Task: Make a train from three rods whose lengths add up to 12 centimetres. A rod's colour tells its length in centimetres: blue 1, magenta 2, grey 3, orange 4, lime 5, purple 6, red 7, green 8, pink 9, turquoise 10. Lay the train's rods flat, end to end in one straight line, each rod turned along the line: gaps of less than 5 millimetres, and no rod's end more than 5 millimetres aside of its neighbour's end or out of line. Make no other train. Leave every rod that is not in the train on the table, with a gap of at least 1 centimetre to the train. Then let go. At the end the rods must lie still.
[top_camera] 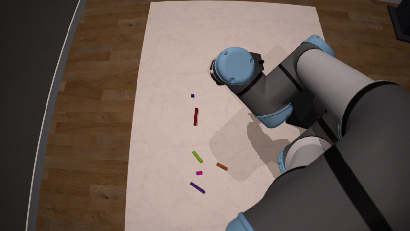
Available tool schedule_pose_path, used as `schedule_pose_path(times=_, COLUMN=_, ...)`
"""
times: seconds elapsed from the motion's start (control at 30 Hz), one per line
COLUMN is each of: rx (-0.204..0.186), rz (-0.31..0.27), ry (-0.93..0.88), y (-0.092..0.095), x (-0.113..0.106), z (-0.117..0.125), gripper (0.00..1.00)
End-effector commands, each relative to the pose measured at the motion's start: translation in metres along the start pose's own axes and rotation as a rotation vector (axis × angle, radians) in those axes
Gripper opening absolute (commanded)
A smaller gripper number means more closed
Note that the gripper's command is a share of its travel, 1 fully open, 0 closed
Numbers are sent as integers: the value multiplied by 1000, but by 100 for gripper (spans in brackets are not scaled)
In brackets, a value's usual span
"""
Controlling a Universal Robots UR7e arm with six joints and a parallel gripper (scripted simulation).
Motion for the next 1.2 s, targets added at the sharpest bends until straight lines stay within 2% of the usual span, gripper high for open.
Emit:
schedule_pose_path(times=0.0, rx=1, rz=0, ry=0, y=0, x=0, z=0, gripper=100)
schedule_pose_path(times=0.73, rx=0, rz=-1, ry=-5, y=0, x=0, z=0, gripper=100)
schedule_pose_path(times=1.17, rx=-19, rz=-14, ry=-85, y=-5, x=-8, z=8, gripper=100)
Point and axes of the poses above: the point where the finger pads meet when closed, its own y axis back along the fingers, its own z axis across the jaws, x = y × z, the point moved 8 cm from there along y, back along the fingers, and after that the axes turned 12 degrees about y, right-handed, at the moved point
